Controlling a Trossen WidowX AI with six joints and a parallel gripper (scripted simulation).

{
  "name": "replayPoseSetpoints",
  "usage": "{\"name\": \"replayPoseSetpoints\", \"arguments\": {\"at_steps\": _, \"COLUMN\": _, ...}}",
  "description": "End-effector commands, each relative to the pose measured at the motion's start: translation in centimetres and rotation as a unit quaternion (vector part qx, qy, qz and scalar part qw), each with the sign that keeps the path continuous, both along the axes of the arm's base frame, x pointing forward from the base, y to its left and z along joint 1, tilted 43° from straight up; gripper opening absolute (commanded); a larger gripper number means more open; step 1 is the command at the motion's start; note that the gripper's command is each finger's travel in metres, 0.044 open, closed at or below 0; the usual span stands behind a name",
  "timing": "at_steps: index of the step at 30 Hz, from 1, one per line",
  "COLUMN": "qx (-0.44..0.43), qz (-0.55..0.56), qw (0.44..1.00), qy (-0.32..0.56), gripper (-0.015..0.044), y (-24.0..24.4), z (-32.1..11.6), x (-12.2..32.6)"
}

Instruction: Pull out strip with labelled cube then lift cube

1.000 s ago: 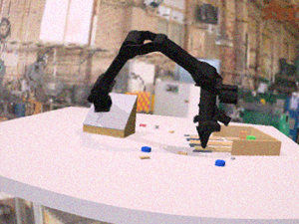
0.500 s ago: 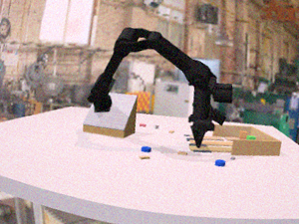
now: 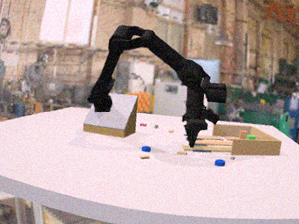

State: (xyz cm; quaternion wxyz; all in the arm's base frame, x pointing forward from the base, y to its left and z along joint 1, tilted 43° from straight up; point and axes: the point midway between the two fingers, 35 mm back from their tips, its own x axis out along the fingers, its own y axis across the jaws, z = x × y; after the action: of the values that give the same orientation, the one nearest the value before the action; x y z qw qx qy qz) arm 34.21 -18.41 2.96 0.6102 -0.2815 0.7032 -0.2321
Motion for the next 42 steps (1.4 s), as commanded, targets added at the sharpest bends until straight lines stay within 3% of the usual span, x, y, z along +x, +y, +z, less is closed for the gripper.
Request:
{"name": "replayPoseSetpoints", "arguments": {"at_steps": 1, "qx": 0.003, "qz": -0.006, "qw": 1.000, "qy": 0.012, "gripper": 0.0000, "y": -0.4, "z": -0.4, "x": -1.4}}
{"name": "replayPoseSetpoints", "arguments": {"at_steps": 42, "qx": 0.003, "qz": -0.006, "qw": 1.000, "qy": 0.014, "gripper": 0.0000, "y": -0.6, "z": 0.6, "x": -7.4}}
